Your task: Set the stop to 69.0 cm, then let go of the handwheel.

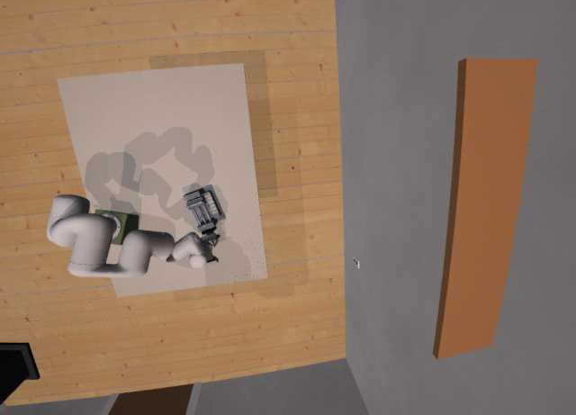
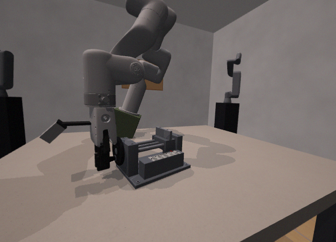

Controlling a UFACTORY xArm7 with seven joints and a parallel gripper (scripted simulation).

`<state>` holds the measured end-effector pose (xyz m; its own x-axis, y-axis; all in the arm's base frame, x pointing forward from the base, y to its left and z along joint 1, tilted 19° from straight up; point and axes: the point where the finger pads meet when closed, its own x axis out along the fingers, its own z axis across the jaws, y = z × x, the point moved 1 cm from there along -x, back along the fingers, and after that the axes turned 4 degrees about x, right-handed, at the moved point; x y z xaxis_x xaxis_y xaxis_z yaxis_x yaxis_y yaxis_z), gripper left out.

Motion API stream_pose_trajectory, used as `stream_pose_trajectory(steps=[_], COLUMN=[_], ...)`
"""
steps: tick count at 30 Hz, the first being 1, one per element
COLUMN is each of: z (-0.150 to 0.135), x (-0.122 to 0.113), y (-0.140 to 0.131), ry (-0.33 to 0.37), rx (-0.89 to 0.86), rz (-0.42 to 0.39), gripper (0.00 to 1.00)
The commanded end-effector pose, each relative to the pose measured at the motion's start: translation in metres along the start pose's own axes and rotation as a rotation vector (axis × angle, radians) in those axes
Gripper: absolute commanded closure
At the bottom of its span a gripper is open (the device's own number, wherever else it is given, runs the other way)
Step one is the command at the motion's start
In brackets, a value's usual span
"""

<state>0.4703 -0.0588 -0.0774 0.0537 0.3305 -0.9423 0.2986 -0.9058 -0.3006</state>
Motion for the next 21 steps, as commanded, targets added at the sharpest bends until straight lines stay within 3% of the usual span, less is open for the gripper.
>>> stream_pose_trajectory(steps=[1, 21], z=[0.006, 0.015], x=[-0.006, -0.029], y=[0.002, 0.002], ry=[0.002, 0.002], rx=[0.001, 0.001], rz=[0.002, 0.002], gripper=[0.94, 0.94])
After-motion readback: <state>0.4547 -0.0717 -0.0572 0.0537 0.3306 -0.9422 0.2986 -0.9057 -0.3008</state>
